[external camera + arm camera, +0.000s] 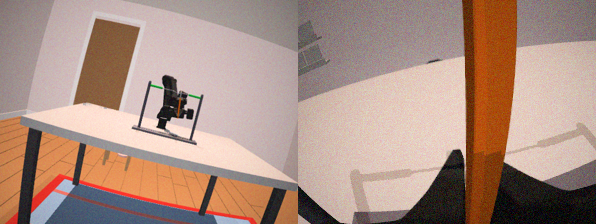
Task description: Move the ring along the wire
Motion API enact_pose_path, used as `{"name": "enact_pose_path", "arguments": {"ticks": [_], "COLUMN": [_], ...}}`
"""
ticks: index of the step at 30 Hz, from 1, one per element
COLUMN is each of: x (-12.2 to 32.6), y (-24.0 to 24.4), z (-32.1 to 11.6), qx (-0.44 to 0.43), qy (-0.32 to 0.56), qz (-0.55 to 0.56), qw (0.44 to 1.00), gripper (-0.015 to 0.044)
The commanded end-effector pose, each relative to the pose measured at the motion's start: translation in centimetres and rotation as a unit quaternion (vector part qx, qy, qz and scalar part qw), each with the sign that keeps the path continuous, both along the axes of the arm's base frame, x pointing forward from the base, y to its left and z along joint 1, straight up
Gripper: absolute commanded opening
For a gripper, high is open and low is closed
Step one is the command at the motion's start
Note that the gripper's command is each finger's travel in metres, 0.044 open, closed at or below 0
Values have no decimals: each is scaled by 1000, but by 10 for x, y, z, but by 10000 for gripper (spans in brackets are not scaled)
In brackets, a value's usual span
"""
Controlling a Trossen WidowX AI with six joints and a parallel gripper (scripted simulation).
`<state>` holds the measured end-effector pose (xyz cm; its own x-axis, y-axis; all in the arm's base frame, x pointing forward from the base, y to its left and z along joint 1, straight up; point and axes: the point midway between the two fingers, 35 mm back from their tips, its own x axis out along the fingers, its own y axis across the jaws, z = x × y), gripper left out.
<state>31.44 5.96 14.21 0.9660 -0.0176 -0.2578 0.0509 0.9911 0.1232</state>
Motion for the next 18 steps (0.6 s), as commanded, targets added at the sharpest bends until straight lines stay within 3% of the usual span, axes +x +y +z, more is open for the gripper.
{"name": "enact_pose_path", "arguments": {"ticks": [1, 18], "x": [2, 2], "y": [5, 13], "z": [2, 3], "qx": [3, -34], "qy": [-1, 0], "qz": [-4, 10], "qw": [1000, 999], "gripper": [-150, -150]}}
